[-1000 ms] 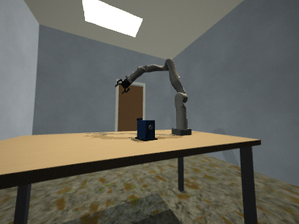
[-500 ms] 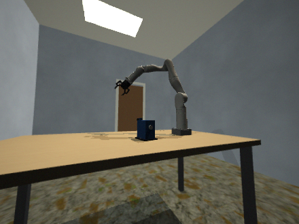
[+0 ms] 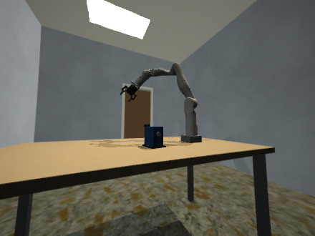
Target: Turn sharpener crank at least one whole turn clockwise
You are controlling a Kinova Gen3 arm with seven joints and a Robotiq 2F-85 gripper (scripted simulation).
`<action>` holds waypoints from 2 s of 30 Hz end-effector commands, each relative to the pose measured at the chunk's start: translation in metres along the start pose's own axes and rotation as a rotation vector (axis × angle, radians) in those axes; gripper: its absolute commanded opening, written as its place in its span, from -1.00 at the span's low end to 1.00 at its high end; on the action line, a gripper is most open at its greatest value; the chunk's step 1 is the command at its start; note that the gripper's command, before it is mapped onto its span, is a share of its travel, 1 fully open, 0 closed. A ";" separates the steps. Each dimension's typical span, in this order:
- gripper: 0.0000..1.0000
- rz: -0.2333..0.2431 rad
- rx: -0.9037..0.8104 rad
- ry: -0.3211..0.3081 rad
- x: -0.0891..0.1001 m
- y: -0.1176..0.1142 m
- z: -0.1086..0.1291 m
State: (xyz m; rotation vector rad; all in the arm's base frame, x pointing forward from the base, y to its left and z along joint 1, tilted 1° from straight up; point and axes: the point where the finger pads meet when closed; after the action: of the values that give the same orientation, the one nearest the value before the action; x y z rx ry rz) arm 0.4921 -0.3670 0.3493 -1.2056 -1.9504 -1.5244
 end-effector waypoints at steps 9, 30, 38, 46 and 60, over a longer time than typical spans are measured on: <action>1.00 0.041 0.025 0.070 -0.008 -0.005 0.044; 1.00 0.092 0.048 0.134 -0.014 -0.016 0.085; 1.00 0.118 0.060 0.163 -0.015 -0.021 0.105; 1.00 0.143 0.072 0.190 -0.016 -0.027 0.123; 1.00 0.168 0.084 0.215 -0.016 -0.034 0.140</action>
State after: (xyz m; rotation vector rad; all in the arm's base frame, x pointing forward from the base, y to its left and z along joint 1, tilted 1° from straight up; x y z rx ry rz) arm 0.5007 -0.2470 0.2704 -1.0960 -1.7107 -1.4099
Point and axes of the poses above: the point where the finger pads meet when closed, its own x axis back along the fingers, its own y axis across the jaws, z = x × y, and after that the axes turned 9 degrees about x, right-handed
